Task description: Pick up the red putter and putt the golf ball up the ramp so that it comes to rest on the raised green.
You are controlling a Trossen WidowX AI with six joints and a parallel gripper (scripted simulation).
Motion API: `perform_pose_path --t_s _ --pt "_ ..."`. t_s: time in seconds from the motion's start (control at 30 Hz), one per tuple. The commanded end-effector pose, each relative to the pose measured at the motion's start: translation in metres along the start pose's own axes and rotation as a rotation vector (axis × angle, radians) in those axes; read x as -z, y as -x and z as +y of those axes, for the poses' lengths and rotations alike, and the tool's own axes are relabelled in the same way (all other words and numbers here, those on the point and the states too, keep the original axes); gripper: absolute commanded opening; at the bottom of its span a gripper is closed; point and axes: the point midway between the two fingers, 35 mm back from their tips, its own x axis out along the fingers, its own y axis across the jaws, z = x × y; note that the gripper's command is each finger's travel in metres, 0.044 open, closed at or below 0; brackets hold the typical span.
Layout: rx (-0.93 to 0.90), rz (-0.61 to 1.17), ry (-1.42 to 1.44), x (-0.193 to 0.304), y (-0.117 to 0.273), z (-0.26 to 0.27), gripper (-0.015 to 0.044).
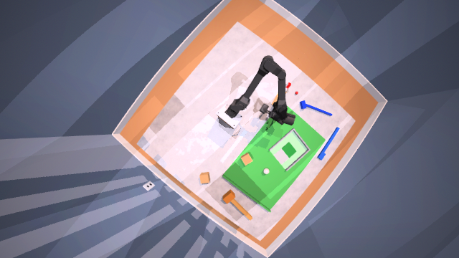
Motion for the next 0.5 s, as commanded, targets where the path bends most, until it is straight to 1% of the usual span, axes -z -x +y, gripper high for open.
perform_pose_path --t_s 0.0,0.43,0.47 --pt "0.001 0.0 0.001 -0.0002 0.0006 -0.0002 0.0387" --pt "0.001 0.0 0.001 -0.0002 0.0006 -0.0002 0.0046" --pt "0.001 0.0 0.001 -0.0002 0.0006 -0.0002 0.004"
